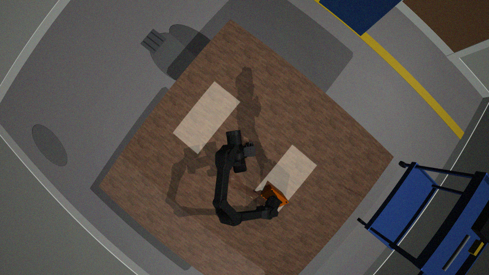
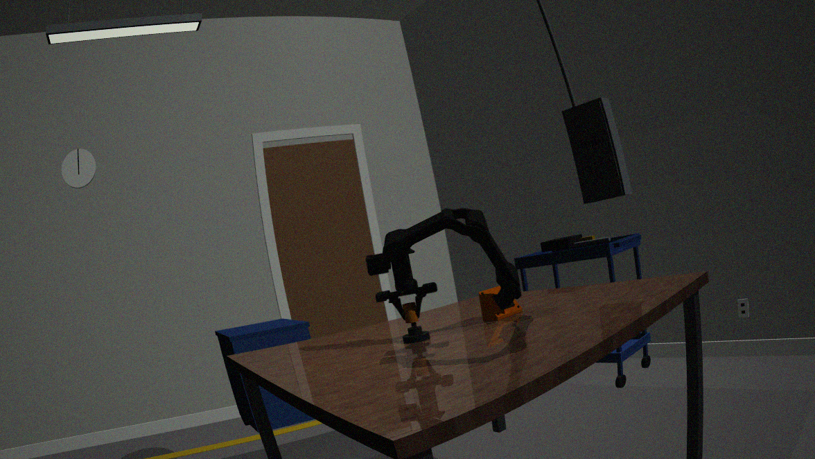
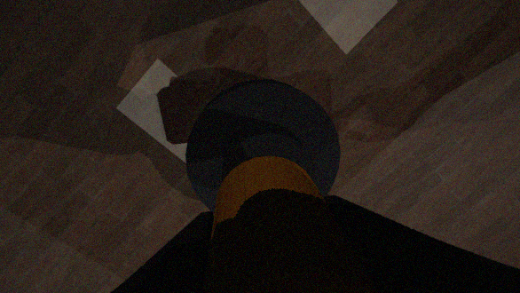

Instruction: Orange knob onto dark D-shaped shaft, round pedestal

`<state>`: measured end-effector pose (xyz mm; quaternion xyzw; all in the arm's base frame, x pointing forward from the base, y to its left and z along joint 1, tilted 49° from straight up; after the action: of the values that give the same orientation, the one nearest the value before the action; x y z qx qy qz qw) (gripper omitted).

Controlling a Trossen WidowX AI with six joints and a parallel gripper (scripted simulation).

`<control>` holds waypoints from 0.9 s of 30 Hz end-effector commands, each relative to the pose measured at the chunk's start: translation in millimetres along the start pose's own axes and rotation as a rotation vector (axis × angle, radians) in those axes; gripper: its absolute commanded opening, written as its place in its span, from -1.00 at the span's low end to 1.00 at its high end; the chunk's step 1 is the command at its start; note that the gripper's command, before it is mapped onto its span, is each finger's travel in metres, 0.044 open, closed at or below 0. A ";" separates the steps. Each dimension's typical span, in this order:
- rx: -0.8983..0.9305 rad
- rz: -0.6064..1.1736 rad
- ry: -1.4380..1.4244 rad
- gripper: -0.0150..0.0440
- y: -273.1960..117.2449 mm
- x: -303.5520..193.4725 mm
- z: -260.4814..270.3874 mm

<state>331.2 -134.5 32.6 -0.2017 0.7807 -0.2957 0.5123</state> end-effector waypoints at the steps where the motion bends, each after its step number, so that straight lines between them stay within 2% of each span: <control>1: 0.000 -0.001 0.007 -0.49 1.0 0.1 -0.6; 27: 0.000 -0.001 0.007 -0.49 2.6 1.0 -1.9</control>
<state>327.8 -131.8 31.2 -0.2016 0.7819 -0.2954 0.5106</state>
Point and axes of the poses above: the point midway between the two fingers, 35 mm back from their tips, its own y axis out along the fingers, its own z axis across the jaws, x = y × z, the point moved 7 cm from there along -y, back along the fingers, and after that the axes turned 14 degrees about -y, right-handed, at the moved point
